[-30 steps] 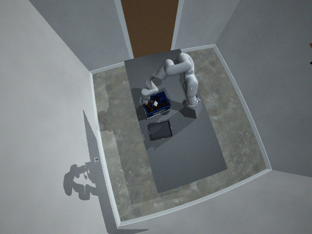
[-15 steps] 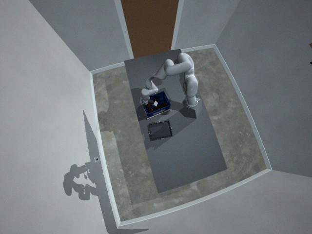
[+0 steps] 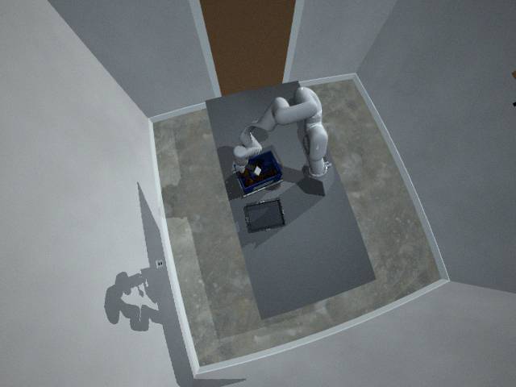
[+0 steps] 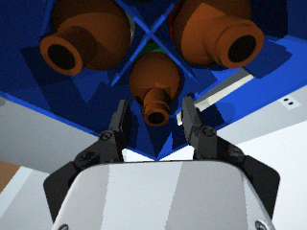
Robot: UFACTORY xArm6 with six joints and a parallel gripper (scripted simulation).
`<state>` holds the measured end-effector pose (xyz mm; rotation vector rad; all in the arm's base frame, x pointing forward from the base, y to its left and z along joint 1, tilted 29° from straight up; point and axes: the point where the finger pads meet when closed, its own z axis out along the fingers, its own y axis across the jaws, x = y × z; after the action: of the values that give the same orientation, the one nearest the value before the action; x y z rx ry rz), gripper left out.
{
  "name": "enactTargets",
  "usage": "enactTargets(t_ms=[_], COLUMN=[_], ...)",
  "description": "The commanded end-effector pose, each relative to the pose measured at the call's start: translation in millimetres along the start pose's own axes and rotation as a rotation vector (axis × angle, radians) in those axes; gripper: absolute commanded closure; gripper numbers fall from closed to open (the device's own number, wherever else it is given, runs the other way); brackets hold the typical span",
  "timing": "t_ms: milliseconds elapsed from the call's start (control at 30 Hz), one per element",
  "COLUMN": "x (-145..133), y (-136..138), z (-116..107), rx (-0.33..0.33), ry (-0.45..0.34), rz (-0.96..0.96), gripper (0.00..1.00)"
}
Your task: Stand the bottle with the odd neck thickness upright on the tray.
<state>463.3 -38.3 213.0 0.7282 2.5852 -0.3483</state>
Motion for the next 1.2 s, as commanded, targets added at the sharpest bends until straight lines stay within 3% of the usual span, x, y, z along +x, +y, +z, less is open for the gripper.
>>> enactTargets(t_ms=[0,567,1167], x=[-1.4,-1.2,-1.1], y=[0.6,0.5,0.4], z=[-8.3,-56.7,-79.7], rx=[-0.002,-0.002,-0.002], ry=[-0.003,-0.003,-0.003], rz=[0.001,0.001,0.001], gripper=[0.35,0.35,0.35])
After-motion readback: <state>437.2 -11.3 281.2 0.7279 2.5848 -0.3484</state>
